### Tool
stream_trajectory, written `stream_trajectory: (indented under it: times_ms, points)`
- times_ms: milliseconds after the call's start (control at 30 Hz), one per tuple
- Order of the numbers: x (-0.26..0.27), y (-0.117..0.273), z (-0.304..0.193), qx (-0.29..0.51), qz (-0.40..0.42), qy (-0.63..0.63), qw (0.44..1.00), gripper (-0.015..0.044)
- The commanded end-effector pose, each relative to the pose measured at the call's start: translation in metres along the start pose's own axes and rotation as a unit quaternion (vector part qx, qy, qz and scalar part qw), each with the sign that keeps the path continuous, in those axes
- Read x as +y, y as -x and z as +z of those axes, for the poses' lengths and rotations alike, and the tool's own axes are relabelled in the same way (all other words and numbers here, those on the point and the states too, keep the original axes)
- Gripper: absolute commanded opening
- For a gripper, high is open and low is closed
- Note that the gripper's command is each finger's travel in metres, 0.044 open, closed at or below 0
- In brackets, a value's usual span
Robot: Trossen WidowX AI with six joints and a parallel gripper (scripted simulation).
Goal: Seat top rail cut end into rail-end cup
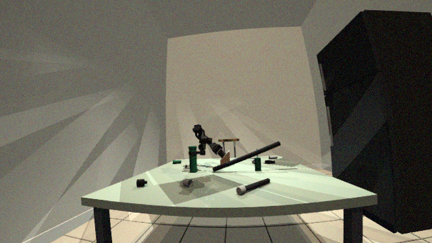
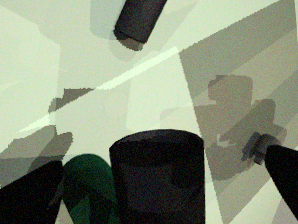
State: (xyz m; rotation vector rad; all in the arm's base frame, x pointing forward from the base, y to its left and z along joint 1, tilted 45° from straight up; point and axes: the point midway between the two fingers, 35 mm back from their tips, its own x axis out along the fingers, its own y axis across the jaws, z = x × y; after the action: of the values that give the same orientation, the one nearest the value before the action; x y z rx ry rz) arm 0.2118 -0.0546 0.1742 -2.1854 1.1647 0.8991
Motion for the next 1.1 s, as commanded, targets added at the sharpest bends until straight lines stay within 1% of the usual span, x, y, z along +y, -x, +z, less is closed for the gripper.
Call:
stream_trajectory:
  times_ms: [0,633,1067]
  points:
    - [0.000,-0.007,0.001,-0.002,-0.001,0.002,1.000,0.0440]
    - [0.003,-0.036,-0.001,0.003,-0.003,0.002,1.000,0.0440]
    - [0.003,-0.036,-0.001,0.003,-0.003,0.002,1.000,0.0099]
